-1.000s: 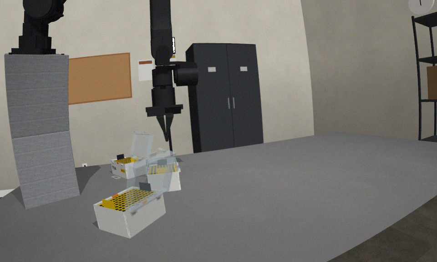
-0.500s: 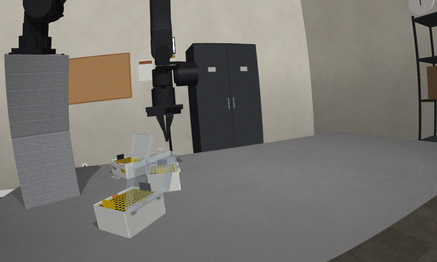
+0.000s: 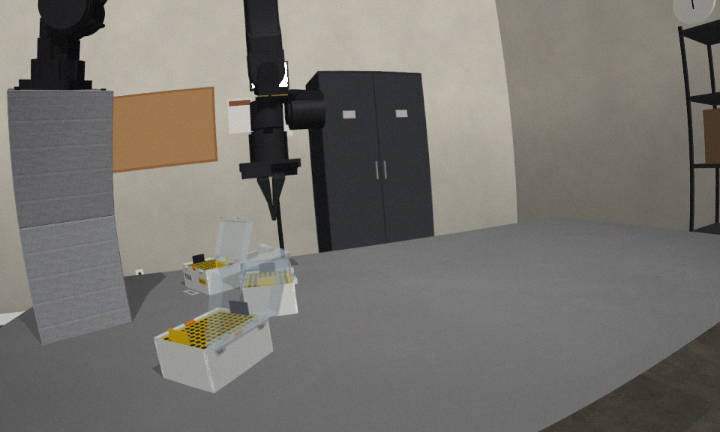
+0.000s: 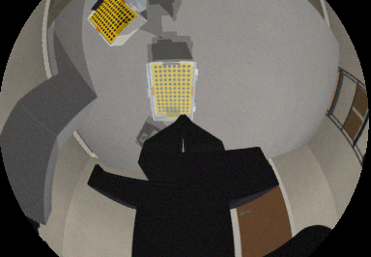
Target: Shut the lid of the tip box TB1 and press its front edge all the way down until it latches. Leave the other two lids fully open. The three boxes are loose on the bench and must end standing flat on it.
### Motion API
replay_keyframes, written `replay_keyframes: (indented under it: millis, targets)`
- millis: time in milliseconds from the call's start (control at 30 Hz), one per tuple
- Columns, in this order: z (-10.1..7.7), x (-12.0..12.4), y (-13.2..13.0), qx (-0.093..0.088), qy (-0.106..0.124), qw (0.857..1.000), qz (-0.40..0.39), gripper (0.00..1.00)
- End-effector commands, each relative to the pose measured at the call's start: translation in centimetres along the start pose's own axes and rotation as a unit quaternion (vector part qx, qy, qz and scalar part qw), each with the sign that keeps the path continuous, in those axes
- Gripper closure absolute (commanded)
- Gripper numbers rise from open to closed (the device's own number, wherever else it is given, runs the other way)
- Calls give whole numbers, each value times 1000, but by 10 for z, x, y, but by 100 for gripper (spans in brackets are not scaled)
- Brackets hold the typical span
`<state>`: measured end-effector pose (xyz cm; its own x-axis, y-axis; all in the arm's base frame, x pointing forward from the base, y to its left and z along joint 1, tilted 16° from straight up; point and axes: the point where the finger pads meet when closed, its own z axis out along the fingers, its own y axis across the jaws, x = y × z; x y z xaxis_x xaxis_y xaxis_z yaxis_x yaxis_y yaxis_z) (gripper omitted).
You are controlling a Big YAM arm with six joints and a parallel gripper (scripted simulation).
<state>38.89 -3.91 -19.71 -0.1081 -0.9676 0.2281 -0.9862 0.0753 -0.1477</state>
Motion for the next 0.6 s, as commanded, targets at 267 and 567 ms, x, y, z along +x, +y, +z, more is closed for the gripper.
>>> replay_keyframes:
  millis: [267, 567]
  targets:
    - [-29, -1, -7, 10, 1, 1000, 5, 100]
    - [-43, 2, -8, 10, 2, 1000, 10, 100]
